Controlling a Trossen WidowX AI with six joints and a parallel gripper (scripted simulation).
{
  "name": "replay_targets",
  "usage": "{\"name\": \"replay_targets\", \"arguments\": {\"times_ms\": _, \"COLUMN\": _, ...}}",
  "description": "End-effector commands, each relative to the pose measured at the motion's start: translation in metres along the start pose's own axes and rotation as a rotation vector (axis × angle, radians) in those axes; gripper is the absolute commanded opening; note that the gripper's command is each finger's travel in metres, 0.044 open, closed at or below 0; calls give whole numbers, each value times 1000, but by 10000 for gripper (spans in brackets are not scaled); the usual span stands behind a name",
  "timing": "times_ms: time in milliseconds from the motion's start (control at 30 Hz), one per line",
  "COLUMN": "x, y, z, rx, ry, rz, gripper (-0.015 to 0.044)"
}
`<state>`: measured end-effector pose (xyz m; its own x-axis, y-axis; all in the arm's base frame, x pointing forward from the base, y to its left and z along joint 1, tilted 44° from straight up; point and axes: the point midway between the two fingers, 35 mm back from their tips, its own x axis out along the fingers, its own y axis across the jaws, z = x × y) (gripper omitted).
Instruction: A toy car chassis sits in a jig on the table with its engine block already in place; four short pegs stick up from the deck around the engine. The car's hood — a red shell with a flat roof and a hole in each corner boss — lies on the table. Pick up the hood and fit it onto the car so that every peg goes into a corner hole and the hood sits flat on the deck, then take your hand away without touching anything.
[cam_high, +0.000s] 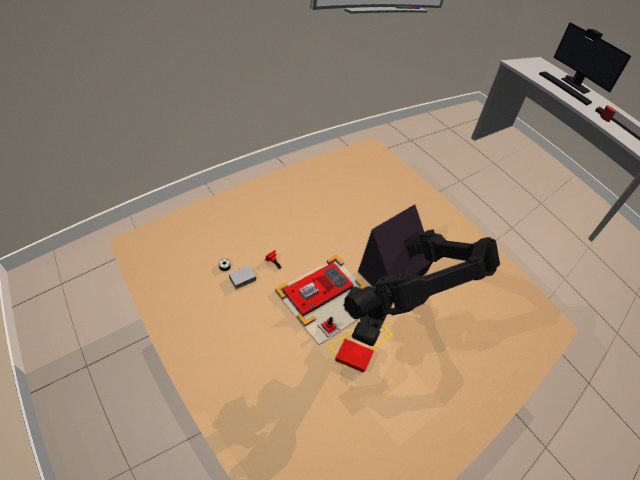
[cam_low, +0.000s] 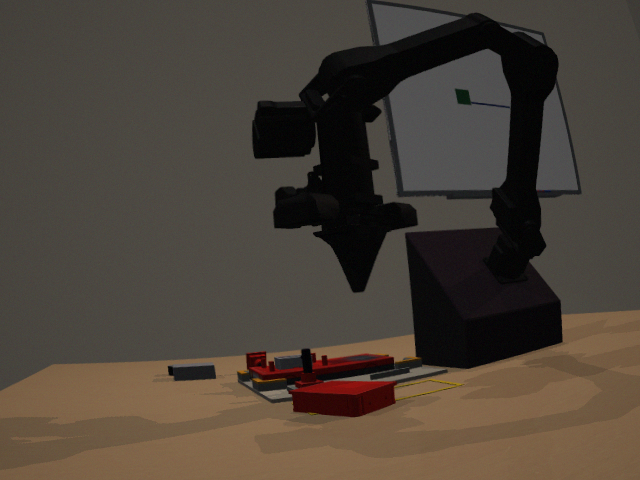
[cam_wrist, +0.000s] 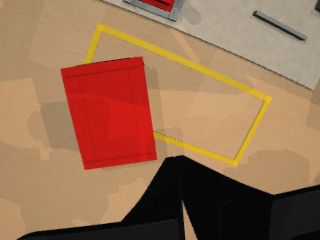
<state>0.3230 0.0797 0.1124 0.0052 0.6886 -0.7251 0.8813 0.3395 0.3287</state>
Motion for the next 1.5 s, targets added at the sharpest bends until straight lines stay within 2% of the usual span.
{"name": "replay_targets", "arguments": {"times_ms": 0, "x": 0, "y": 0, "z": 0, "rx": 3, "ry": -1, "rz": 2, "gripper": 0}}
{"name": "replay_targets", "arguments": {"times_ms": 167, "x": 0, "y": 0, "z": 0, "rx": 3, "ry": -1, "rz": 2, "gripper": 0}}
{"name": "replay_targets", "arguments": {"times_ms": 233, "x": 7, "y": 7, "z": 1, "rx": 1, "ry": -1, "rz": 1, "gripper": 53}}
{"name": "replay_targets", "arguments": {"times_ms": 367, "x": 45, "y": 39, "z": 2, "rx": -7, "ry": 6, "rz": -3, "gripper": 157}}
{"name": "replay_targets", "arguments": {"times_ms": 733, "x": 51, "y": 41, "z": 2, "rx": -7, "ry": 6, "rz": -3, "gripper": 440}}
{"name": "replay_targets", "arguments": {"times_ms": 1467, "x": 70, "y": 42, "z": 1, "rx": -8, "ry": 6, "rz": -3, "gripper": 440}}
